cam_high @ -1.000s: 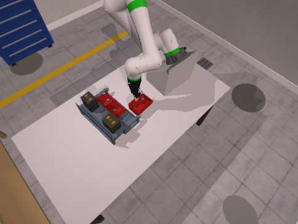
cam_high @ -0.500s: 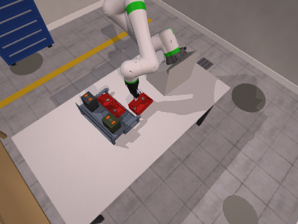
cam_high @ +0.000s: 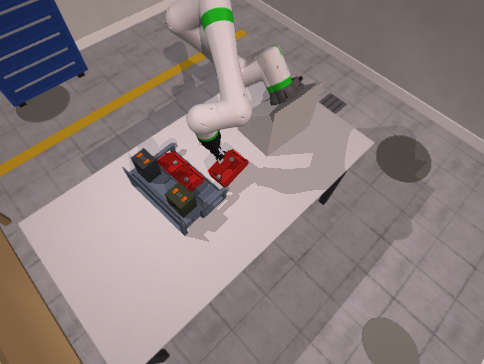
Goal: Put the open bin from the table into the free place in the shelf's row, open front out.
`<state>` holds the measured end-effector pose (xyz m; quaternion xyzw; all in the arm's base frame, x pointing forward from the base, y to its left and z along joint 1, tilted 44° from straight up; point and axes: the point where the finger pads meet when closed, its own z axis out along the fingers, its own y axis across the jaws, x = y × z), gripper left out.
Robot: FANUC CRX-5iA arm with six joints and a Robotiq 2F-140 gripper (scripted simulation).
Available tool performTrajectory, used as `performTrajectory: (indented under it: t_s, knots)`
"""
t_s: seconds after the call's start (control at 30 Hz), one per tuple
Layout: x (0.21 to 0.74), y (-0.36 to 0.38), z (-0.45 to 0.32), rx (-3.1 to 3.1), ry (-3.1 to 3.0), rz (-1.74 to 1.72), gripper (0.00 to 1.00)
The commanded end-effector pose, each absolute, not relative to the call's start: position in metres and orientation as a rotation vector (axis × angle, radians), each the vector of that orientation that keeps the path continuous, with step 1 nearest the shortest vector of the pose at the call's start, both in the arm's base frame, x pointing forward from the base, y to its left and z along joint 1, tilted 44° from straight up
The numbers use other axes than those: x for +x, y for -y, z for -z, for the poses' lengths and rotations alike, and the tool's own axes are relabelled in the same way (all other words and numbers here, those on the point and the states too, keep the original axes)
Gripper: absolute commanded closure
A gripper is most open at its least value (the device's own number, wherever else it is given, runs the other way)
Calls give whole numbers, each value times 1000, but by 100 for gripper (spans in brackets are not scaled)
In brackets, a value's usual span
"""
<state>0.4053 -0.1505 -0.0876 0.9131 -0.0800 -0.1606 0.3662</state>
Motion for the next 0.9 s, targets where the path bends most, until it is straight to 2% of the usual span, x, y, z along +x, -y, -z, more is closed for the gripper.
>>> performTrajectory:
  t_s: [0.0,0.87]
  knots:
    - [406,150,87,2344,213,432,100]
    - [408,149,86,2339,228,468,100]
